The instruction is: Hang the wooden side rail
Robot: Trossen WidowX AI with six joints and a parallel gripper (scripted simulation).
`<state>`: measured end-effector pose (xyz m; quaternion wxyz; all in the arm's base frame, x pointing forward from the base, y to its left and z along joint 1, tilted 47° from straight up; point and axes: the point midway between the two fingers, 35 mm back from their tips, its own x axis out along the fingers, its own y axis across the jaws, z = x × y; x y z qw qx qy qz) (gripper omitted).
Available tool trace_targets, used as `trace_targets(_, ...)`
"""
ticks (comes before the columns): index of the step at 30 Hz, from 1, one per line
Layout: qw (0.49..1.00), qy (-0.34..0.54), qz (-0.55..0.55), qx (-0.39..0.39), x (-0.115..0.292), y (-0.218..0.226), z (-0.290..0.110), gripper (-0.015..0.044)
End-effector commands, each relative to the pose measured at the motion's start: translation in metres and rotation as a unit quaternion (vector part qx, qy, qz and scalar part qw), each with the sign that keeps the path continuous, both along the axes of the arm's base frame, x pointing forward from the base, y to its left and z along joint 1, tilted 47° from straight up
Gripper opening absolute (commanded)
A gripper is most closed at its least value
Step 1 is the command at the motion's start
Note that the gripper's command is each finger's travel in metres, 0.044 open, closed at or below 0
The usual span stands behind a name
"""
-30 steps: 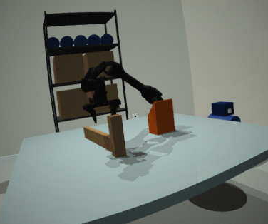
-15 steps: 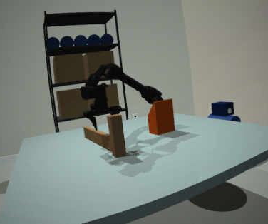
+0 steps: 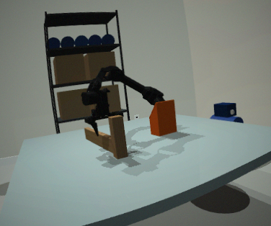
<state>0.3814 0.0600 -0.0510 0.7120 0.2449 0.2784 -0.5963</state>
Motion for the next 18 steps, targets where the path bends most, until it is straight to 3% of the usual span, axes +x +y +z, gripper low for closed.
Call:
trace_targets(1, 1.000, 0.003, 0.000, -0.002, 0.000, -0.007, -0.006, 0.0440)
trace_targets(18, 1.000, 0.003, 0.000, -0.003, 0.004, -0.027, -0.024, 0.0440)
